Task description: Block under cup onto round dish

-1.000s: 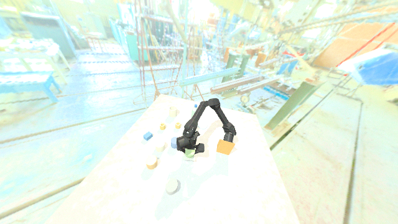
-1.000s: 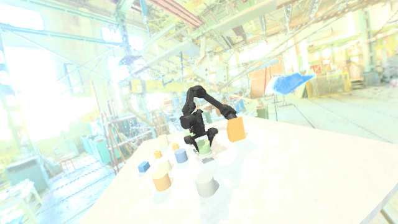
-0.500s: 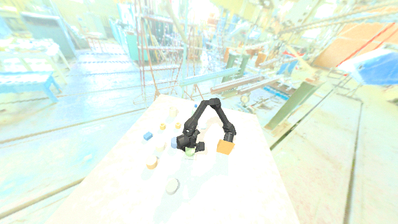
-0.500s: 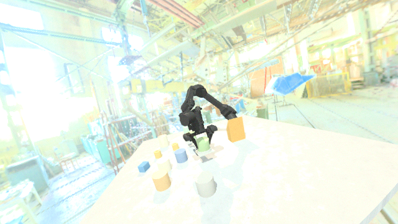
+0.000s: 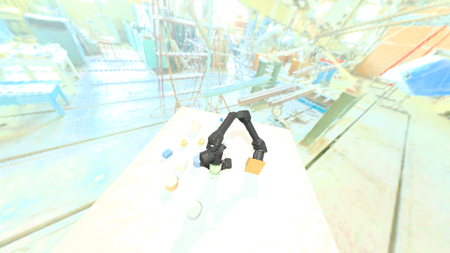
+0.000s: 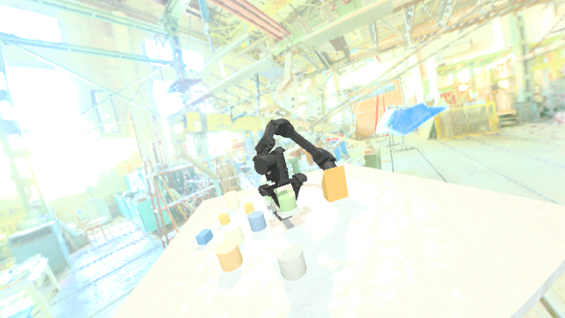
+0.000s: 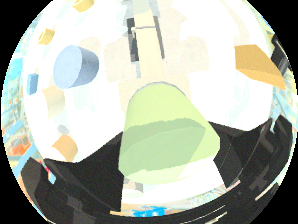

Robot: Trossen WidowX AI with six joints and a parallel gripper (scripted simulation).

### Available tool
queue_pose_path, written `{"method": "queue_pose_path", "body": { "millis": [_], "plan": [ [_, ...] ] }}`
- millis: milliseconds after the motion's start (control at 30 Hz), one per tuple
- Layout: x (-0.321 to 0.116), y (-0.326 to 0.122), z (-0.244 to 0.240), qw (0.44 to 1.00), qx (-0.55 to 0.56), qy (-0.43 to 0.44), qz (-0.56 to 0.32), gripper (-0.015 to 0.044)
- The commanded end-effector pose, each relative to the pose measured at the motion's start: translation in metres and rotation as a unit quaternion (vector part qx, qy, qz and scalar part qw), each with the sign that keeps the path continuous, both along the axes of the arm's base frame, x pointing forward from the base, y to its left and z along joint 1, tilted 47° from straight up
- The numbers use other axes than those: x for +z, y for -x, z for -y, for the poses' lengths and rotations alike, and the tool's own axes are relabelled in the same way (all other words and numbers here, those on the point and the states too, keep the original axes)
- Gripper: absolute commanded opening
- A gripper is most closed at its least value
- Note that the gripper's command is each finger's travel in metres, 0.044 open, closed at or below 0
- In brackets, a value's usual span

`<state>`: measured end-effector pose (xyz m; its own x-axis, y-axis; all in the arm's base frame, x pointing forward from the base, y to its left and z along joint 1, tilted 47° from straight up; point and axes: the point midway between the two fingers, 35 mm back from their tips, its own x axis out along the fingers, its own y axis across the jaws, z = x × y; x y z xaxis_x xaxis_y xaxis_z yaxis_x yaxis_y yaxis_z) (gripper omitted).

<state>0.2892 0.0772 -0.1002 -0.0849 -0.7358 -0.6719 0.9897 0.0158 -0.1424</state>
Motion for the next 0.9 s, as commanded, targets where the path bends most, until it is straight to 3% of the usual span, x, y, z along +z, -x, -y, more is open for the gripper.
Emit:
{"method": "queue_pose_path", "body": {
  "millis": [0, 867],
  "plan": [
    [0.001, -0.004, -0.012, 1.0, -0.001, -0.014, 0.01, 0.0],
    [0.025, -0.005, -0.036, 1.0, -0.001, -0.014, 0.009, 0.0]
  ]
}}
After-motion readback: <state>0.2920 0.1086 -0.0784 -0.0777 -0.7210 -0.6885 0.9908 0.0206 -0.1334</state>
